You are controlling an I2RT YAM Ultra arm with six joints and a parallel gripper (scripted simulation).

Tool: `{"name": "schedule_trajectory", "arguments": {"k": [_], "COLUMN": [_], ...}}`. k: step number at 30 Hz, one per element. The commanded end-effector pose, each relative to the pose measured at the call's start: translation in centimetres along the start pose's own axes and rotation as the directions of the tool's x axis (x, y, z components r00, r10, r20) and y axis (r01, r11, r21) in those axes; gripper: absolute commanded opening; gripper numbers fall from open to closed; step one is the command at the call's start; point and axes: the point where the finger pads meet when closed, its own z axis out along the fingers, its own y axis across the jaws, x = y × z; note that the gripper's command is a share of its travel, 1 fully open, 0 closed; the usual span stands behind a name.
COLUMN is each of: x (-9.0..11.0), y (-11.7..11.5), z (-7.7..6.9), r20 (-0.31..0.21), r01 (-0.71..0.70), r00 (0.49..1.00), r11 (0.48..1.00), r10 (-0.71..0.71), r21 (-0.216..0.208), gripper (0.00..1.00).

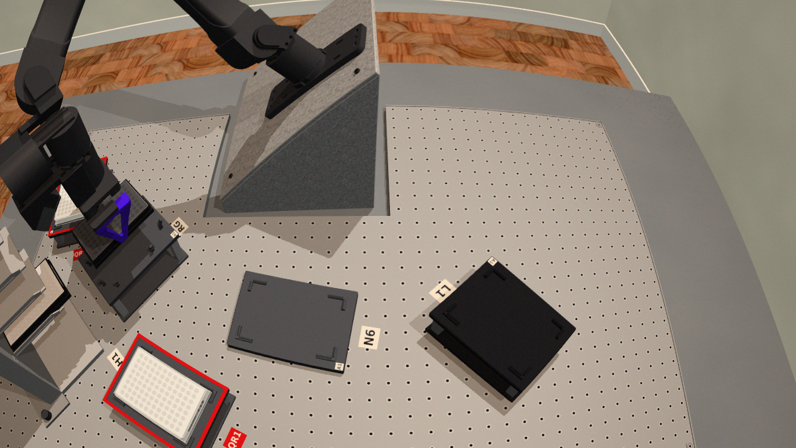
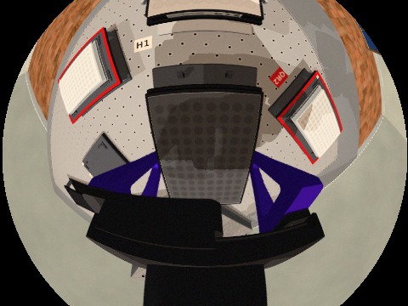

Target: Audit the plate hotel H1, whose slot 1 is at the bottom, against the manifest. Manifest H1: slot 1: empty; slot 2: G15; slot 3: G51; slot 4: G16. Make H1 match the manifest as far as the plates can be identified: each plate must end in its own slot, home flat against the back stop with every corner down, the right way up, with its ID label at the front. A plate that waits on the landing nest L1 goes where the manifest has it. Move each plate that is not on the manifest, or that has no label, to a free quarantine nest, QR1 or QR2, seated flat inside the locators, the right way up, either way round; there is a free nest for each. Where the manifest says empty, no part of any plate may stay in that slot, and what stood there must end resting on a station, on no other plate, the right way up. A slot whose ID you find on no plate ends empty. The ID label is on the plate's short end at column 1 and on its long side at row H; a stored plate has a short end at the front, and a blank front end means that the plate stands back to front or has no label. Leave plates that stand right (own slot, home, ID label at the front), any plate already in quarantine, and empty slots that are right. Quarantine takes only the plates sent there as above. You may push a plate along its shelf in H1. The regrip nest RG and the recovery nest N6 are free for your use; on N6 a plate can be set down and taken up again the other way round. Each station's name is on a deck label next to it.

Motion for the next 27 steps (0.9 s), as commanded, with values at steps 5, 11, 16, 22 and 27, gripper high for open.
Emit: {"name": "schedule_trajectory", "arguments": {"k": [5, 11, 16, 22, 27], "x": [-0.4, -0.4, -0.4, -0.4, -0.4], "y": [0.0, 0.0, 0.0, 0.0, 0.0], "z": [0.1, 0.4, 0.7, 1.1, 1.3], "r20": [0.016, 0.016, 0.016, 0.016, 0.016], "r01": [-0.001, -0.001, -0.001, -0.001, -0.001], "r00": [1.0, 1.0, 1.0, 1.0, 1.0], "r11": [1.0, 1.0, 1.0, 1.0, 1.0], "r10": [0.001, 0.001, 0.001, 0.001, 0.001], "r21": [-0.003, -0.003, -0.003, -0.003, -0.003], "gripper": [0.86, 0.86, 0.86, 0.86, 0.86]}}
